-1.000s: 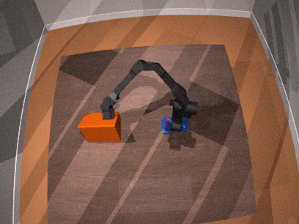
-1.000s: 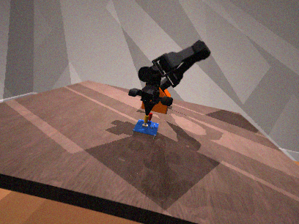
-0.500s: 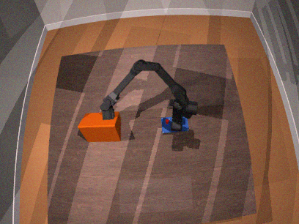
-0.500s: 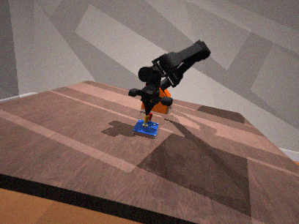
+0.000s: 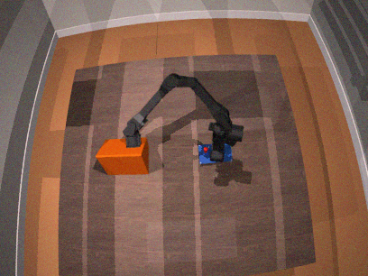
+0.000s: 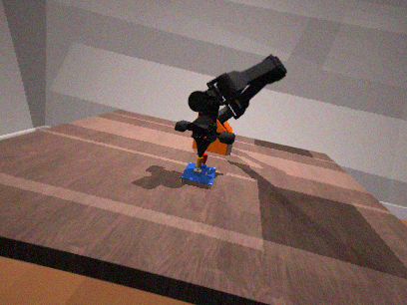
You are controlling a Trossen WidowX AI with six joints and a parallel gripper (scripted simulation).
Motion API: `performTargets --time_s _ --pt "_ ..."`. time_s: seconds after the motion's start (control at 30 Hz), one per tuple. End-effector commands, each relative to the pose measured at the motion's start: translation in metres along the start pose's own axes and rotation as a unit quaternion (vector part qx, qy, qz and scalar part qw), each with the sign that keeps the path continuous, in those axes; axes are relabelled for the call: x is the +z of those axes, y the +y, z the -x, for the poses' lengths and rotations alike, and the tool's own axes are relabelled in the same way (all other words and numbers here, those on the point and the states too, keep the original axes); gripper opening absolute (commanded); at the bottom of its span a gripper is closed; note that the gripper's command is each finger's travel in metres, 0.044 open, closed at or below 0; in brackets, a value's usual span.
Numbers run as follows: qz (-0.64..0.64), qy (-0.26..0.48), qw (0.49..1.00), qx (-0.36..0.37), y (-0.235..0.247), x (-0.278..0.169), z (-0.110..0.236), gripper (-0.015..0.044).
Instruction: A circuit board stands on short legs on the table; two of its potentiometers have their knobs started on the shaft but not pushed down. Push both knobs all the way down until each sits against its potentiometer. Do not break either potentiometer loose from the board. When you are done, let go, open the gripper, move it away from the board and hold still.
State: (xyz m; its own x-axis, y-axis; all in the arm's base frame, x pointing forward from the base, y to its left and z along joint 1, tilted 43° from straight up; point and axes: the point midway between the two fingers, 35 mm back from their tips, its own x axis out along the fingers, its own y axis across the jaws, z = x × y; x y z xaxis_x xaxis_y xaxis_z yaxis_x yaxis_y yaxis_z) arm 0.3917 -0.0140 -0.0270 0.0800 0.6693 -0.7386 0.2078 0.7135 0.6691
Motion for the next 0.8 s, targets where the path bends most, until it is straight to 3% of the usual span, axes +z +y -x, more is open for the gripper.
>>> performTargets --time_s 0.0,0.77 --pt "-0.001 0.0 1.0 0.001 0.0005 0.0001 -0.0014 0.0" --pt "-0.001 0.0 1.0 0.001 0.0005 0.0001 -0.0055 0.0"
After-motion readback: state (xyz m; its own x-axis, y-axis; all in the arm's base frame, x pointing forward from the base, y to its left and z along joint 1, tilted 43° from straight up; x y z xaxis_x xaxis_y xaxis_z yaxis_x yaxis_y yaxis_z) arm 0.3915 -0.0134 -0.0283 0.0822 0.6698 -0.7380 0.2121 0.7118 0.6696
